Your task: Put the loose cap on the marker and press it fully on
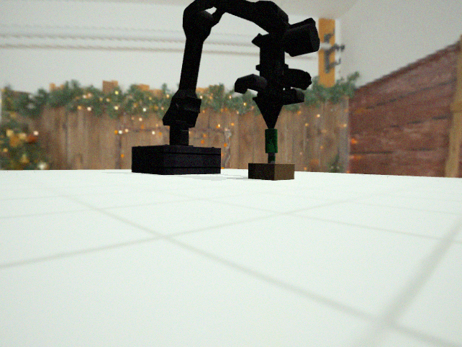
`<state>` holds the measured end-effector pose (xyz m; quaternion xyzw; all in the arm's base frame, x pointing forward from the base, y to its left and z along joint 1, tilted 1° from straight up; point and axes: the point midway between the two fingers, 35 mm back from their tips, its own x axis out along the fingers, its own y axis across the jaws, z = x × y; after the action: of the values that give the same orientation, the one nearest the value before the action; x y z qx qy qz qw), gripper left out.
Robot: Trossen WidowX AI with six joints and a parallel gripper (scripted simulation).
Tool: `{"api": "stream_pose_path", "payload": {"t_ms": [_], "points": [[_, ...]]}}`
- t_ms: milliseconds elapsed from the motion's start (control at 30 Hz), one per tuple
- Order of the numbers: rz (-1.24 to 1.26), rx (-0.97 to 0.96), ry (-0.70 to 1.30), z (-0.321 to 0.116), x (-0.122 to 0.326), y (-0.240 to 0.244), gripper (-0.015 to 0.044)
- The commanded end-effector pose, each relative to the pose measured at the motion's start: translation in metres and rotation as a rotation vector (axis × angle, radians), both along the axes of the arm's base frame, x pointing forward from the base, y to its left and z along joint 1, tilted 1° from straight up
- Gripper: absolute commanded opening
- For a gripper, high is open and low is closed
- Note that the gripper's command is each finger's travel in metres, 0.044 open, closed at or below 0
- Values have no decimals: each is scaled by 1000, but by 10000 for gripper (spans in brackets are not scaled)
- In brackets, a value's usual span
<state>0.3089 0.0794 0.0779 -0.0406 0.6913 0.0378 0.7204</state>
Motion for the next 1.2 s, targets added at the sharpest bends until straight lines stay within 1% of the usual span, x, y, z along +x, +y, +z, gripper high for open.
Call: {"api": "stream_pose_path", "payload": {"t_ms": [0,200,233,433,467,600,667,833,1167], "points": [[7,2,2,-7,0,0,0],[7,2,2,-11,1,1,0],[0,3,-10,-6,2,1,0],[0,3,-10,-3,3,1,0],[0,3,-9,4,3,1,0],[0,2,-5,61,1,1,0],[0,2,-3,81,-2,0,0],[0,2,-3,83,-3,0,0],[0,2,-3,83,-3,0,263]]}}
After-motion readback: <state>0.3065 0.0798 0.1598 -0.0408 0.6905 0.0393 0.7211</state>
